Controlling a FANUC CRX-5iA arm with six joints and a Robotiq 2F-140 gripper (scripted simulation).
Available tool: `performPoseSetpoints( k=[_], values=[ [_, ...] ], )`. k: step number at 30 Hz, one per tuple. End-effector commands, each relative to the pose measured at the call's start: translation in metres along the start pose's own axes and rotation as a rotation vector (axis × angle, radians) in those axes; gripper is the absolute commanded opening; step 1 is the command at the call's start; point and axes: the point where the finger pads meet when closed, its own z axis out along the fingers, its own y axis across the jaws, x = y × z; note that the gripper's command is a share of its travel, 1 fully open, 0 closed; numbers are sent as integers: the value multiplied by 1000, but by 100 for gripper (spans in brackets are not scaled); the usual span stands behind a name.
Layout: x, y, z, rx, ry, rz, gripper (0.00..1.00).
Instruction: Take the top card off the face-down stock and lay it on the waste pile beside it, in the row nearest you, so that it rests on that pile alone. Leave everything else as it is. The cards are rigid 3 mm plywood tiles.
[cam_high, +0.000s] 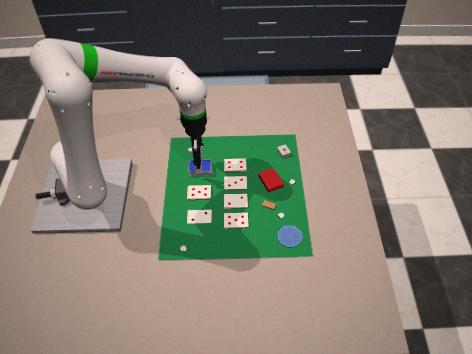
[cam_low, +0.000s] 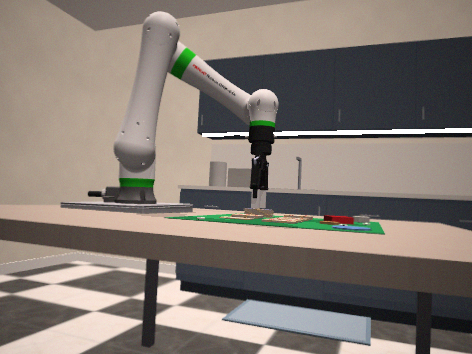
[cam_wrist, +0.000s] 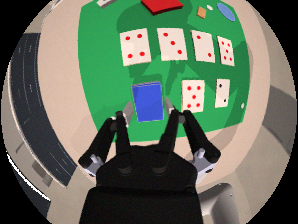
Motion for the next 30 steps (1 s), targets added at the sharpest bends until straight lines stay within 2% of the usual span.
performPoseSetpoints(
  k=[1,28,29,30],
  values=[
    [0,0,0,0,0,0,50],
    [0,0,3,0,0,0,50],
    [0,0,3,0,0,0,43],
    [0,0,3,0,0,0,43]
  ],
)
